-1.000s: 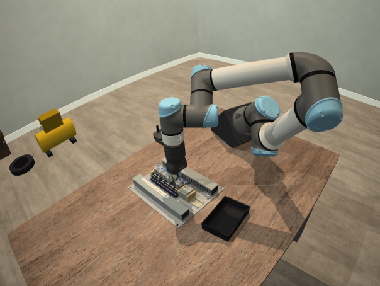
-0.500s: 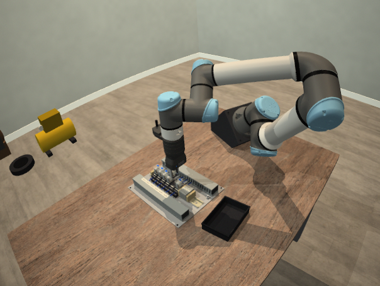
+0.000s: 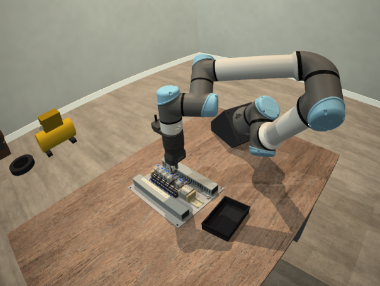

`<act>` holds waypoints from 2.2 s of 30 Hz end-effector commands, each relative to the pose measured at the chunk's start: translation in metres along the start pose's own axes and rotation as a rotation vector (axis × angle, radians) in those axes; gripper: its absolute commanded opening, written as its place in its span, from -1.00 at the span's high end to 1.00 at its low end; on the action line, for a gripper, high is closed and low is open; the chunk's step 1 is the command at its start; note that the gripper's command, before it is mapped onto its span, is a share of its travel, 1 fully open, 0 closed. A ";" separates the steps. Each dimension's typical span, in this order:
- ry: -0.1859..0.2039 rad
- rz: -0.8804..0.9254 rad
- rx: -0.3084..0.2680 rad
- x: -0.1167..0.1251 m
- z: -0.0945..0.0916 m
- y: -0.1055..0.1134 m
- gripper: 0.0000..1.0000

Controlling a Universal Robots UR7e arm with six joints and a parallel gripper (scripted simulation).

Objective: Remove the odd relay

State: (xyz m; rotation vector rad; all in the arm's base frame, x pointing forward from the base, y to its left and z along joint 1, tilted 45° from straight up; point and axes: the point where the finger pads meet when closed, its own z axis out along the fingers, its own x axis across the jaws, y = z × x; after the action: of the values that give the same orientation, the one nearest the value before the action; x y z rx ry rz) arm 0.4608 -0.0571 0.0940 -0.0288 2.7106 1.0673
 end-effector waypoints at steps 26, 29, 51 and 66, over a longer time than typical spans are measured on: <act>-0.001 0.000 0.000 -0.001 -0.016 0.000 1.00; -0.001 0.000 0.000 -0.001 -0.016 0.000 1.00; -0.001 0.000 0.000 -0.001 -0.016 0.000 1.00; -0.001 0.000 0.000 -0.001 -0.016 0.002 1.00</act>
State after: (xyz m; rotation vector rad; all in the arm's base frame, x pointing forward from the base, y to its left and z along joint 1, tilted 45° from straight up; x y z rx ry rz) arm 0.4580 -0.0673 0.1052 -0.0293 2.7105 1.0674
